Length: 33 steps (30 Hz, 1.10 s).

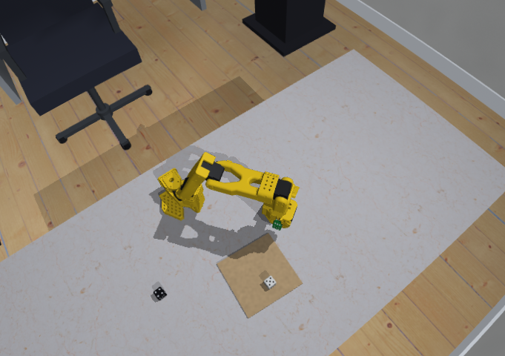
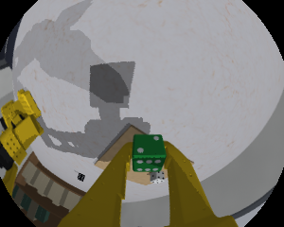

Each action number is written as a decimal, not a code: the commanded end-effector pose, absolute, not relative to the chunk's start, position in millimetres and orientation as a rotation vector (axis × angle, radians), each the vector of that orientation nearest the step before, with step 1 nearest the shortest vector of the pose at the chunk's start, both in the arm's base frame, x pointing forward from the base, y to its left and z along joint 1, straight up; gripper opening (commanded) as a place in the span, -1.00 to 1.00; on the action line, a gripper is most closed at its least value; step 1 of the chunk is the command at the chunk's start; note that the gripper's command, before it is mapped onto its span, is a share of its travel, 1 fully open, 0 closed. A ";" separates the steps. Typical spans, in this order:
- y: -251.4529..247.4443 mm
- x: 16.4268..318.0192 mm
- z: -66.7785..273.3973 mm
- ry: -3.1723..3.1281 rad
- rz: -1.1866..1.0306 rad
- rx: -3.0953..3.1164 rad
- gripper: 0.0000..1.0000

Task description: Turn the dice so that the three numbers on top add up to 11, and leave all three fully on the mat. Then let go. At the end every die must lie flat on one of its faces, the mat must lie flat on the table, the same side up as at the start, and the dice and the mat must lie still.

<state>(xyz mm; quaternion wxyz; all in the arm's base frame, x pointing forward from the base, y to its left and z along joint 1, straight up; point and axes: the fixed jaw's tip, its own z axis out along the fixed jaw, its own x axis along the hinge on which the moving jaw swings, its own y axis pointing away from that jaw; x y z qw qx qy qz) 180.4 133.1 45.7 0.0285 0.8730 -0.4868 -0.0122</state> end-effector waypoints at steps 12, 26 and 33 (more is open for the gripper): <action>146.3 185.5 56.2 -2.250 0.004 2.221 -1.00; 151.4 186.5 54.0 -2.716 -0.004 1.619 -1.00; 153.4 187.4 53.1 -2.868 -0.007 1.329 -1.00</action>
